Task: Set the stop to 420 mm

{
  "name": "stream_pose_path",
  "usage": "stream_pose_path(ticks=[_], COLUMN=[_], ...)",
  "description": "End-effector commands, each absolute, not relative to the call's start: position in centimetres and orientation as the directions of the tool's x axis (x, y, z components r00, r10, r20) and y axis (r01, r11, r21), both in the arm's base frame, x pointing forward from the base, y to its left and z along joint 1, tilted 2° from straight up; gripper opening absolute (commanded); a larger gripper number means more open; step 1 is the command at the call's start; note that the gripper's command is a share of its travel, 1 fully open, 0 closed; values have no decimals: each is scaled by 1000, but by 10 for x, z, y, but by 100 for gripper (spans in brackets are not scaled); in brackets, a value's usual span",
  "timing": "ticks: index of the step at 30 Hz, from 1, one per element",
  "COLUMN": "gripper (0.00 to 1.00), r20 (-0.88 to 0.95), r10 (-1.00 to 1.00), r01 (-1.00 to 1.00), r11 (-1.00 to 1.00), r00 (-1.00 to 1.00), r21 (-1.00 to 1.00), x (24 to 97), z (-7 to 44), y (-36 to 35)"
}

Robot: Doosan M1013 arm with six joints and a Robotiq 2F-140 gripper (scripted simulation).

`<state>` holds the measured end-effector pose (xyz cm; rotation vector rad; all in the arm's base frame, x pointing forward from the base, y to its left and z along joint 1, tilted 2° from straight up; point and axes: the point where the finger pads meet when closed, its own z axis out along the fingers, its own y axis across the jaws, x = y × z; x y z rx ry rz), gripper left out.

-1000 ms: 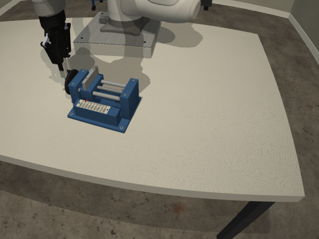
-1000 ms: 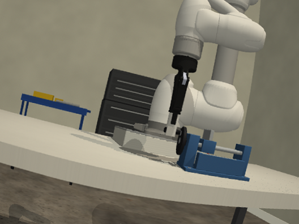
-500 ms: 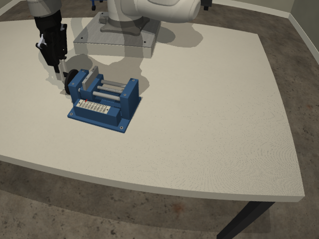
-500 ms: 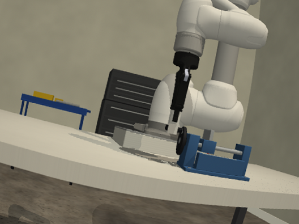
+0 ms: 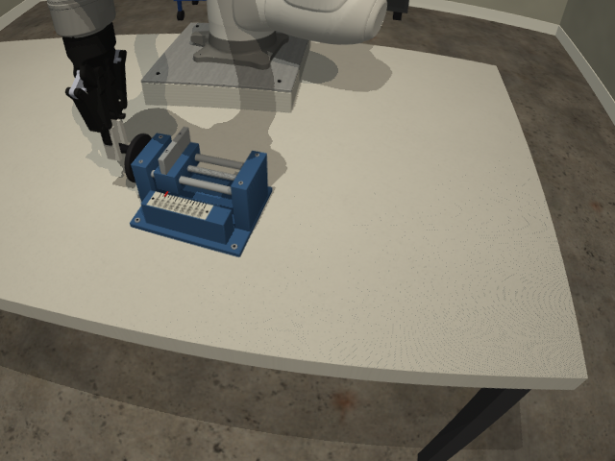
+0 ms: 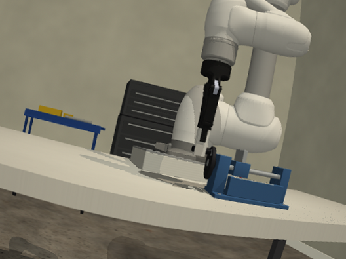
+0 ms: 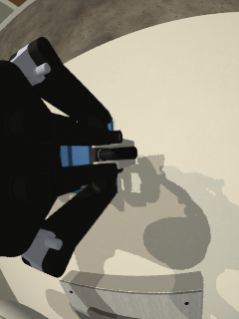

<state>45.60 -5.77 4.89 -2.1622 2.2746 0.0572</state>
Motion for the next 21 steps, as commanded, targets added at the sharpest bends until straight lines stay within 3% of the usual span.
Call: stream_pose_path(ticks=[1,21], gripper=[4,4], r20=[-24,-24], r10=[-999,-999], r01=[-999,-999], r11=[46,46], r00=[-47,-47], r21=[26,26], x=[458,462], z=[45,42], y=[-58,-58])
